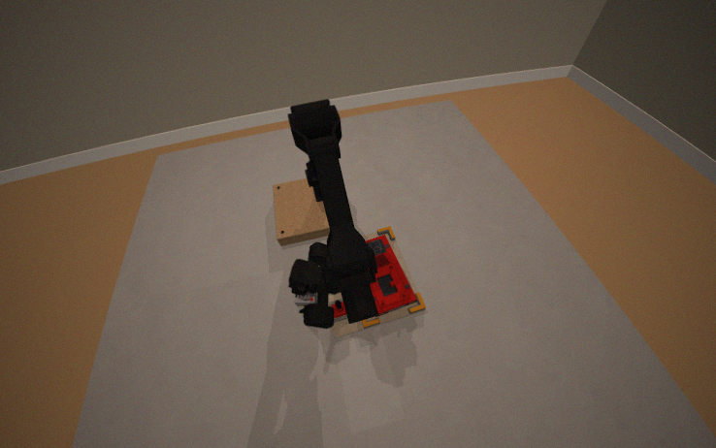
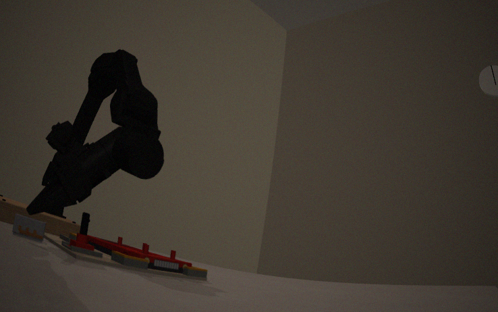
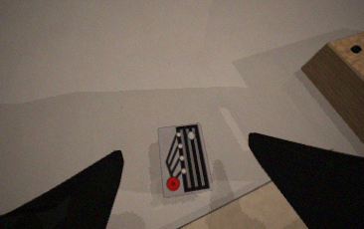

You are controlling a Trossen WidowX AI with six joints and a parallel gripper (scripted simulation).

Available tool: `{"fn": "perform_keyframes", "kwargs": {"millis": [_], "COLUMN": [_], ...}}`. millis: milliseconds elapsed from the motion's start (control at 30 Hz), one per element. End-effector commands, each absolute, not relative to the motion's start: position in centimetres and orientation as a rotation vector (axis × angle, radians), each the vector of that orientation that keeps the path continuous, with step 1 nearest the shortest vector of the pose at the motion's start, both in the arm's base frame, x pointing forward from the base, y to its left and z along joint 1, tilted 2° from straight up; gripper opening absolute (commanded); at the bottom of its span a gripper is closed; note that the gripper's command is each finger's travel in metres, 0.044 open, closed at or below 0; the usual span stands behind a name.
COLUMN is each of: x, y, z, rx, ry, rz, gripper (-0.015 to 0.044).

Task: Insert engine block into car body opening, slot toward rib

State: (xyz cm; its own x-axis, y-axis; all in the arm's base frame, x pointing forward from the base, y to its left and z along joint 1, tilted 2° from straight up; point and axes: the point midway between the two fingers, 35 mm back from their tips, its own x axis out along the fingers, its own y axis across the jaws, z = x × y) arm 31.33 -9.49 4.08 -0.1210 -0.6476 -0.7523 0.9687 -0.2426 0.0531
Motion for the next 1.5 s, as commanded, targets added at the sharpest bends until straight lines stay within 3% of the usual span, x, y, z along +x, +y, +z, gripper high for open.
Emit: {"fn": "perform_keyframes", "kwargs": {"millis": [0, 767, 1467], "x": [31.7, 31.7, 32.2], "y": [-8.8, -8.6, -8.8], "z": [5.0, 4.7, 5.9], "rx": [0.819, 0.797, 0.482], "ry": [0.544, 0.562, 1.073], "rz": [-1.665, -1.644, -1.267], "gripper": [0.0440, 0.0440, 0.0440]}}
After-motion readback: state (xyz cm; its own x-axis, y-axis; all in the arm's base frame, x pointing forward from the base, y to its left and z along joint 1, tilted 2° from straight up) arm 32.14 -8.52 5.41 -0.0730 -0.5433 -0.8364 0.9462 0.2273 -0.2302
